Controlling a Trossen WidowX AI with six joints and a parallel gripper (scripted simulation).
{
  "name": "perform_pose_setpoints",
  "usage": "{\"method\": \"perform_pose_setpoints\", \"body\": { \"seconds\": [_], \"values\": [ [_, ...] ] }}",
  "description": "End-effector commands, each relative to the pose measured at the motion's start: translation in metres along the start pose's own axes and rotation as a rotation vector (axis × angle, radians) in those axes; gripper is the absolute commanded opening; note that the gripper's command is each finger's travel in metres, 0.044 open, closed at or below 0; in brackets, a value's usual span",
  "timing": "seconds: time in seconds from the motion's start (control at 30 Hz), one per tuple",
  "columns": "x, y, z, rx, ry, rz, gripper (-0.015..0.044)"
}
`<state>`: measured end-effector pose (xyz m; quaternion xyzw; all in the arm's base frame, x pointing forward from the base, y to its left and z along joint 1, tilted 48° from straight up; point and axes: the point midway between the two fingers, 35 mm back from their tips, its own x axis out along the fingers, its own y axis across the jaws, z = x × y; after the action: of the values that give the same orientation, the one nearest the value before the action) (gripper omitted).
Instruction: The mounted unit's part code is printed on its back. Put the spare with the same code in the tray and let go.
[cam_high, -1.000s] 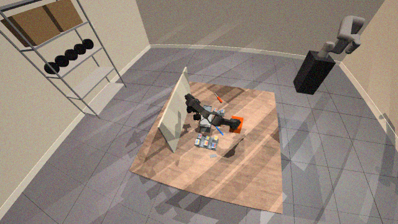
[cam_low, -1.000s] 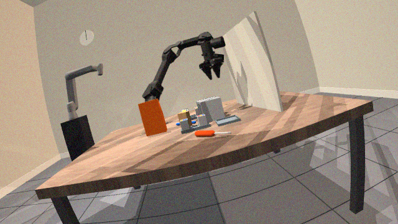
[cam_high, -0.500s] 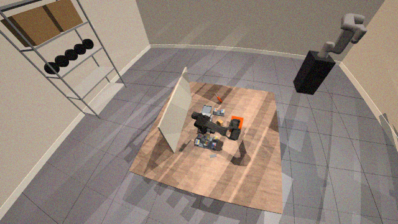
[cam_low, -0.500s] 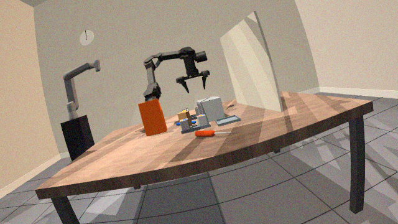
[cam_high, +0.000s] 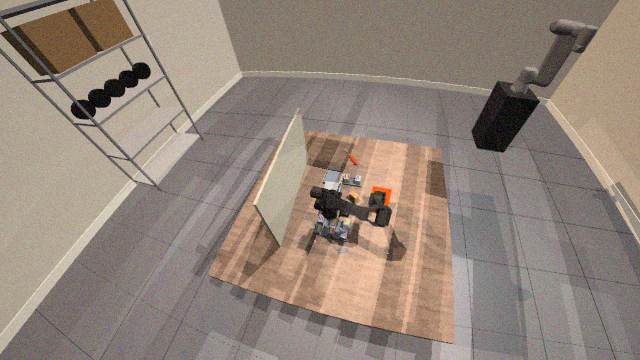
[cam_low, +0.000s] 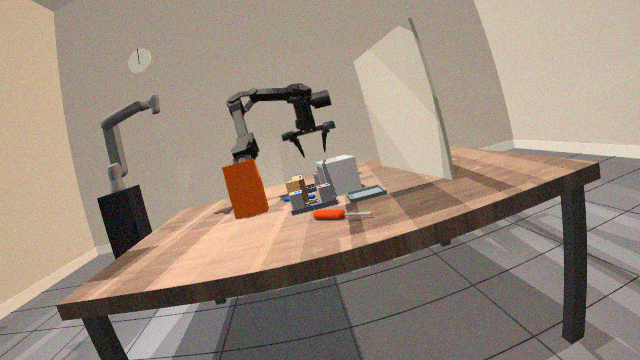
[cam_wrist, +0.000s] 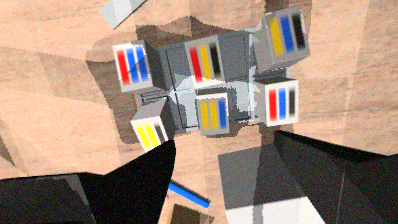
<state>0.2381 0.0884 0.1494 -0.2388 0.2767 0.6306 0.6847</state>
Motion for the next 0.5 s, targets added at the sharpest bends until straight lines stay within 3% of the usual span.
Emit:
{"method": "perform_pose_setpoints", "body": {
  "seconds": [0.0,0.47],
  "values": [
    [0.0218,0.0020,0.0022,0.000,-0.008,0.006,0.0300],
    [0.0273,0.0011,0.0018,0.000,-0.006,0.007,0.0300]
  ]
}}
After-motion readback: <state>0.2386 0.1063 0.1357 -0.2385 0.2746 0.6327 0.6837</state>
